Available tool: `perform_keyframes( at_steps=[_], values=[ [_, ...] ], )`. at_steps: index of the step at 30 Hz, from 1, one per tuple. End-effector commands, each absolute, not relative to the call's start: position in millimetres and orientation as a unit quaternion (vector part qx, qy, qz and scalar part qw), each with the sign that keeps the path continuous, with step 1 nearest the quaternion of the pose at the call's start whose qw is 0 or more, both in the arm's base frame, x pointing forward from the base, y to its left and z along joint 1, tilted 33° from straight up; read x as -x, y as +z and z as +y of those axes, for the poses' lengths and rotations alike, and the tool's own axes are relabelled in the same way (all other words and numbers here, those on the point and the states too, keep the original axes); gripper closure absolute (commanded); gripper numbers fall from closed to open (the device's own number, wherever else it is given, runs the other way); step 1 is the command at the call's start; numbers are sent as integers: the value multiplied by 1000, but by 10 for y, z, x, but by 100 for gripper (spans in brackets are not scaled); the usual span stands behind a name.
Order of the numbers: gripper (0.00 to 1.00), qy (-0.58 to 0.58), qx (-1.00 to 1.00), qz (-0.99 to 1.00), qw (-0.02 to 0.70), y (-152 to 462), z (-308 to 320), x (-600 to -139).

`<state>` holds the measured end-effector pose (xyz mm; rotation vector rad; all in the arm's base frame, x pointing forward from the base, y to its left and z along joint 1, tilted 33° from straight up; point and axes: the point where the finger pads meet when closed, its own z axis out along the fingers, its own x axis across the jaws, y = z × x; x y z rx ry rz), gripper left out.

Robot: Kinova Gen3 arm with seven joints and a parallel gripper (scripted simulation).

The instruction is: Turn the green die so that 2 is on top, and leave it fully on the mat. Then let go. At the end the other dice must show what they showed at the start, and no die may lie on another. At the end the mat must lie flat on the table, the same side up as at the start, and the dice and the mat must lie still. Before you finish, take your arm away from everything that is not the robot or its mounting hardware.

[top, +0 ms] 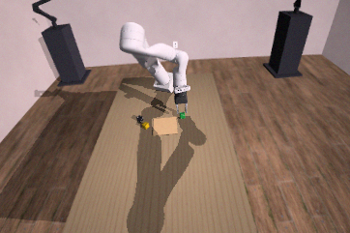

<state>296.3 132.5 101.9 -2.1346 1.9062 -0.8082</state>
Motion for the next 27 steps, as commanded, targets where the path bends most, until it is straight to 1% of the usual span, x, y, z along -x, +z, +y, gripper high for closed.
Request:
perform_keyframes(
  at_steps=[1, 27],
  values=[
    [13, -271, 715, 639, 84, 1022, 1329, -2963],
    [13, -271, 715, 639, 84, 909, 1298, -3030]
  ],
)
